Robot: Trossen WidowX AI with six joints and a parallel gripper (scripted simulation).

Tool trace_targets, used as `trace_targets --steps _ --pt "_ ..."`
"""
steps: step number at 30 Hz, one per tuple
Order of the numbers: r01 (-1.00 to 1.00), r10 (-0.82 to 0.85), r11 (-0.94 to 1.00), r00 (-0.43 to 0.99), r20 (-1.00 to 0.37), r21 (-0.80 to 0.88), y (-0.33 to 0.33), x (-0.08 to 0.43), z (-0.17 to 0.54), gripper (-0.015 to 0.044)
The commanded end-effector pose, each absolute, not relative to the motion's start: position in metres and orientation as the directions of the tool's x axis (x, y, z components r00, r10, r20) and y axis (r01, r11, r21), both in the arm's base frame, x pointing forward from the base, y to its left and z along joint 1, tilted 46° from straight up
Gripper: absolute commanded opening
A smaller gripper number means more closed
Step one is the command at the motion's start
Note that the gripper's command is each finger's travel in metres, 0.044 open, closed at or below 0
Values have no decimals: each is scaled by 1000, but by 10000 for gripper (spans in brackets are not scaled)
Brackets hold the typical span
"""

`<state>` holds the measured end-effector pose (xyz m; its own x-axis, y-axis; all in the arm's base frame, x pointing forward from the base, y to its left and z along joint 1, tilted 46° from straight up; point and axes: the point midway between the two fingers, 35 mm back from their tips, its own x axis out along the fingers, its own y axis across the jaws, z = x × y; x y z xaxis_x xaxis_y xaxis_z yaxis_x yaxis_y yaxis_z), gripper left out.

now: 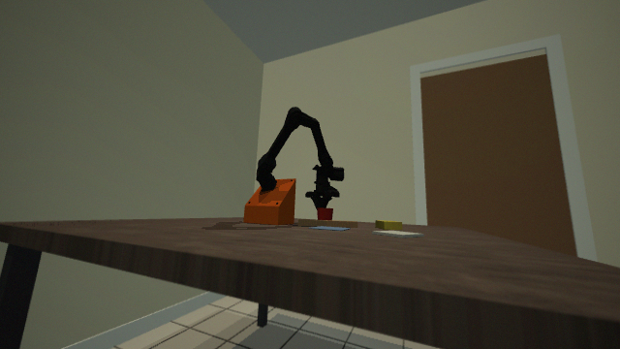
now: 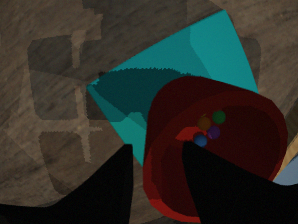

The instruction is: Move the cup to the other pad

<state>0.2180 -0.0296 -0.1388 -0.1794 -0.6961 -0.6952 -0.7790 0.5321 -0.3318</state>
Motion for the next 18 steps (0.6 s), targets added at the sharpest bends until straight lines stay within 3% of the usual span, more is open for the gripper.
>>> trace_targets --steps 1,18 --pt "-776 -693 534 -173 -700 -336 -24 221 -134 128" --pt "-778 -694 531 -172 -700 -336 -4 225 -114 128"
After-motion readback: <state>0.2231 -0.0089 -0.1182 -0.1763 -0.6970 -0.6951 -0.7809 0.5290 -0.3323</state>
